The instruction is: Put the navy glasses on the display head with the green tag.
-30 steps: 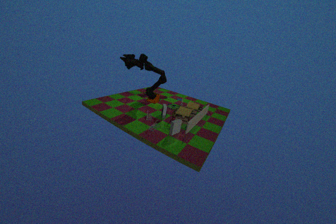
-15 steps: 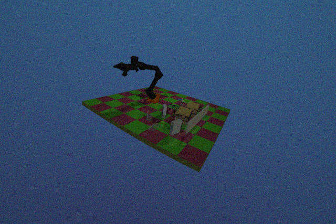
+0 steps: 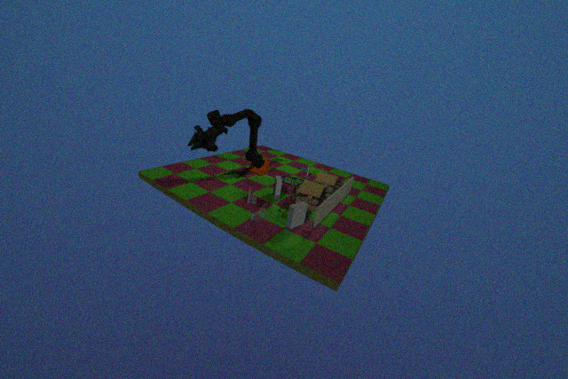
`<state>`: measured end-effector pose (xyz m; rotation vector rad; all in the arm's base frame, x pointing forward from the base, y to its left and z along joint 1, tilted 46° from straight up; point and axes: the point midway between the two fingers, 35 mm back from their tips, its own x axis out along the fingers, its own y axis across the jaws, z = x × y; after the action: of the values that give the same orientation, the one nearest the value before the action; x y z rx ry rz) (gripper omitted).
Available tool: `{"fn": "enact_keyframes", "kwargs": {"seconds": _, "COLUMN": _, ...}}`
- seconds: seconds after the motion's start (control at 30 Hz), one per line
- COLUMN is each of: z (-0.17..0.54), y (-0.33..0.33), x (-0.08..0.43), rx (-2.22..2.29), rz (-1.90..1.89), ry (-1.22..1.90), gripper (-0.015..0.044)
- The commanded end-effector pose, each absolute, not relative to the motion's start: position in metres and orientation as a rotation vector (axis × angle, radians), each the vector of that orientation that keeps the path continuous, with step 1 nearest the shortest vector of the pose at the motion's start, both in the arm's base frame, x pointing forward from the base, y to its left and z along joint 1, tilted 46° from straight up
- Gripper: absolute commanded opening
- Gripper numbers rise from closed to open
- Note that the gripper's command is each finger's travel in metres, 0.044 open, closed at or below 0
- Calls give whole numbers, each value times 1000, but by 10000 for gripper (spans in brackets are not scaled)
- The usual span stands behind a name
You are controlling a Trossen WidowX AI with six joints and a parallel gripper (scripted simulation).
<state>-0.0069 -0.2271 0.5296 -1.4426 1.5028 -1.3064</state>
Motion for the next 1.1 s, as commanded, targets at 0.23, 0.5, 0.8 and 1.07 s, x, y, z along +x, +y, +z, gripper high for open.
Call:
{"fn": "enact_keyframes", "kwargs": {"seconds": 0.23, "z": 475, "y": -264, "x": 104, "rx": -1254, "rz": -1052, "ry": 1073, "gripper": 200}}
{"fn": "enact_keyframes", "kwargs": {"seconds": 0.5, "z": 432, "y": -253, "x": 190, "rx": -1088, "rz": -843, "ry": 879, "gripper": 200}}
{"fn": "enact_keyframes", "kwargs": {"seconds": 0.8, "z": 379, "y": -203, "x": 281, "rx": -889, "rz": -590, "ry": 757, "gripper": 200}}
{"fn": "enact_keyframes", "kwargs": {"seconds": 1.07, "z": 320, "y": -128, "x": 342, "rx": -747, "rz": -359, "ry": 772, "gripper": 200}}
